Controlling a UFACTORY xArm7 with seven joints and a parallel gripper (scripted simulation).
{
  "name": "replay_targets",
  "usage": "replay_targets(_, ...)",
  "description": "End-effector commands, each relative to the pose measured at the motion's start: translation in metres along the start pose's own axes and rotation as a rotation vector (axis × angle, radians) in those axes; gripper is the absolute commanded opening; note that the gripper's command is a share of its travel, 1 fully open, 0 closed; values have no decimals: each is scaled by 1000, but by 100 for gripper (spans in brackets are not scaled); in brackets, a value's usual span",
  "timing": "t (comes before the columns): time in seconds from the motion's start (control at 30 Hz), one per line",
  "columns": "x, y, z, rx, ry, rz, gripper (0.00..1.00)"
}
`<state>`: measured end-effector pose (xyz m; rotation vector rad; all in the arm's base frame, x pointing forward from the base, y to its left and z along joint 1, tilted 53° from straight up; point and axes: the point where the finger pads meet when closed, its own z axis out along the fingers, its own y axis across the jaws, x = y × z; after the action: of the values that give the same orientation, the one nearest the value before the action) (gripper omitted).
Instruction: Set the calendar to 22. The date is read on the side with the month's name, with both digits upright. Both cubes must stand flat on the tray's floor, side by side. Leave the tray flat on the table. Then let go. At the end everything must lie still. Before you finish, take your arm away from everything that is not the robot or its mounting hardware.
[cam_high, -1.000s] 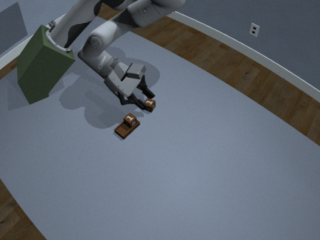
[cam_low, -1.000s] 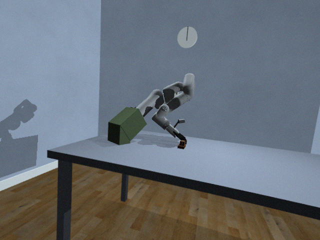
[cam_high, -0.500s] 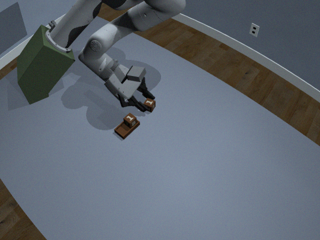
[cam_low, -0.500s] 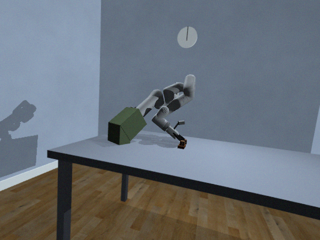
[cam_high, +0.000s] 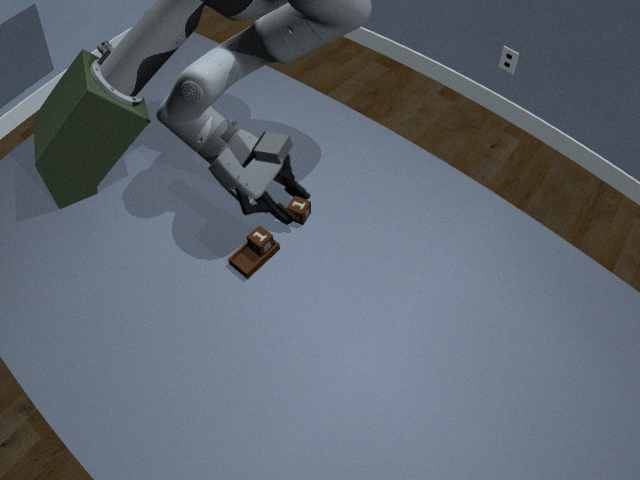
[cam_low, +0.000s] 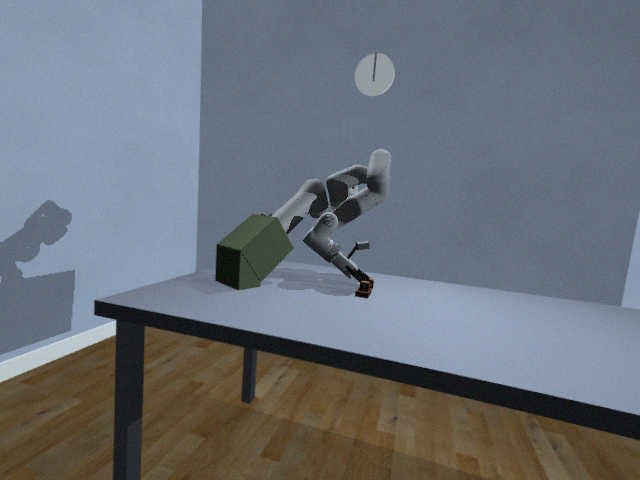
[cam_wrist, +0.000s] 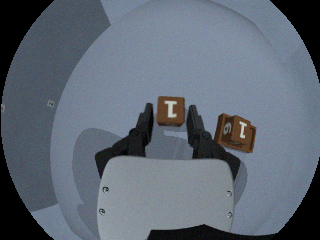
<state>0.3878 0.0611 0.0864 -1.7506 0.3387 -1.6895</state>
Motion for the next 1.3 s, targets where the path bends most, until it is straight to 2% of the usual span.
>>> replay_targets(0.0,1,1,0,-2,1,-1,49)
replay_targets(0.73,1,1,0,-2,1,-1,49)
replay_targets(0.77,1,1,0,-2,1,-1,29)
replay_targets(1.27,1,1,0,-2,1,-1,29)
